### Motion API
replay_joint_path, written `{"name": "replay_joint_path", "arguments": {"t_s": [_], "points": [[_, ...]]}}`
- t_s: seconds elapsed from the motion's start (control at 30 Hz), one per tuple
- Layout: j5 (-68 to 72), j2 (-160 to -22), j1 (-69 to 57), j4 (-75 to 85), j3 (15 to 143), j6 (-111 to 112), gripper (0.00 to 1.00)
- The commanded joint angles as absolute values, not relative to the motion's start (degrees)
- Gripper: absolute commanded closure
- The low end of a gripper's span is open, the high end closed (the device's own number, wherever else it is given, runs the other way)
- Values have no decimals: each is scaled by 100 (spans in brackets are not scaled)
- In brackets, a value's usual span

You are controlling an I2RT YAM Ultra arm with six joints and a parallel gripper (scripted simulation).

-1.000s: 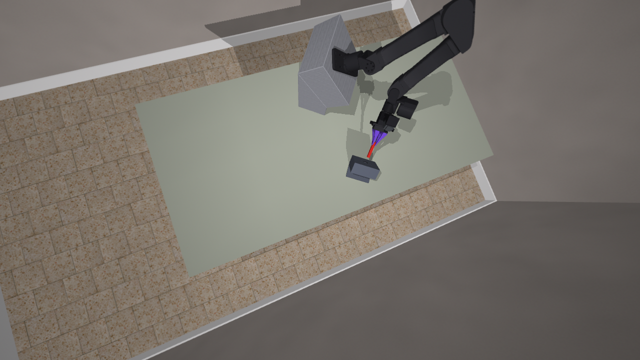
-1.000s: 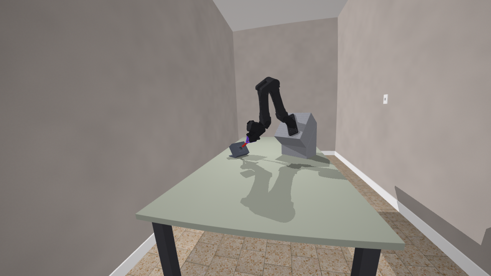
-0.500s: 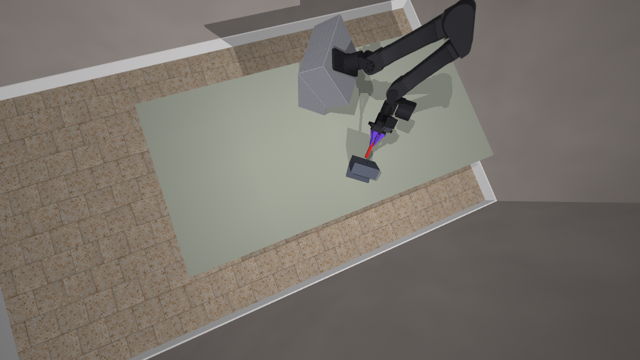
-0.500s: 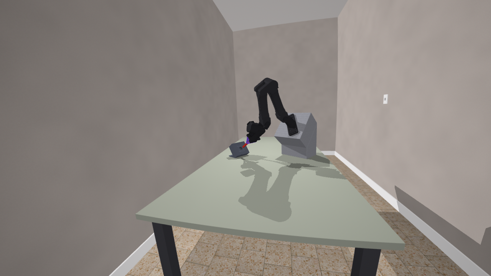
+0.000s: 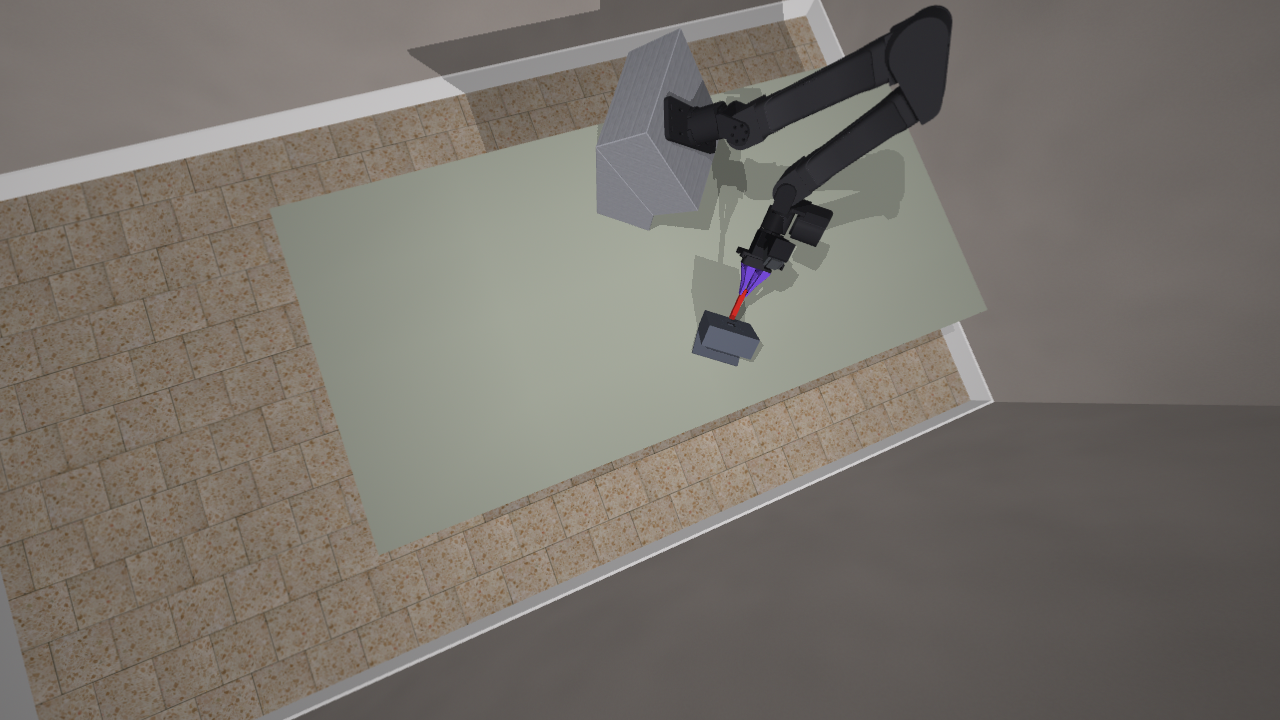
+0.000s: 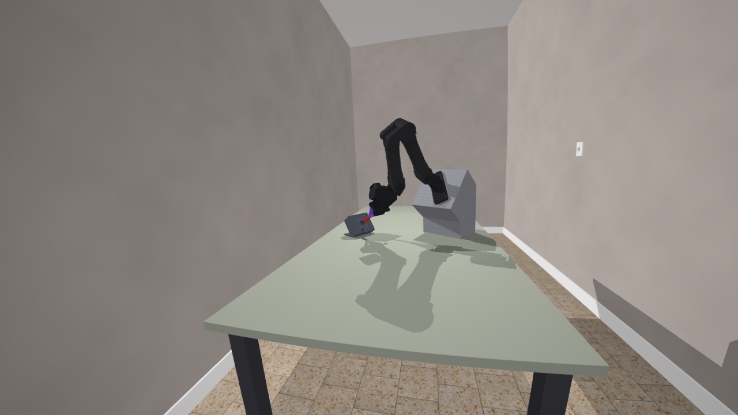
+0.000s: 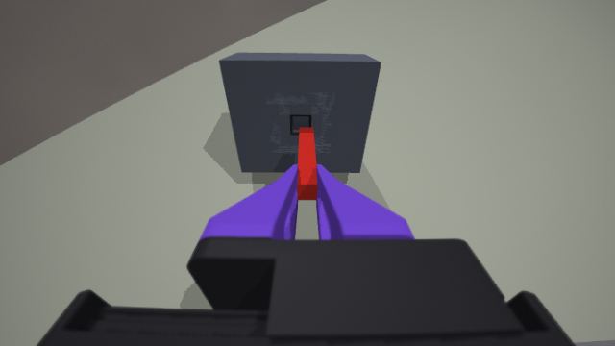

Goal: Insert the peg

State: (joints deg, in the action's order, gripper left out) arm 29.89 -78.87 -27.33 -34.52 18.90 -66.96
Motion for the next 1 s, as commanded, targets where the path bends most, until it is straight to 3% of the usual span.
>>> {"name": "replay_joint_path", "arguments": {"t_s": [0.0, 0.97], "points": [[2984, -8009, -2628, -3525, 2033, -6645, 100], [3045, -7867, -2696, -3474, 1925, -6677, 100]]}}
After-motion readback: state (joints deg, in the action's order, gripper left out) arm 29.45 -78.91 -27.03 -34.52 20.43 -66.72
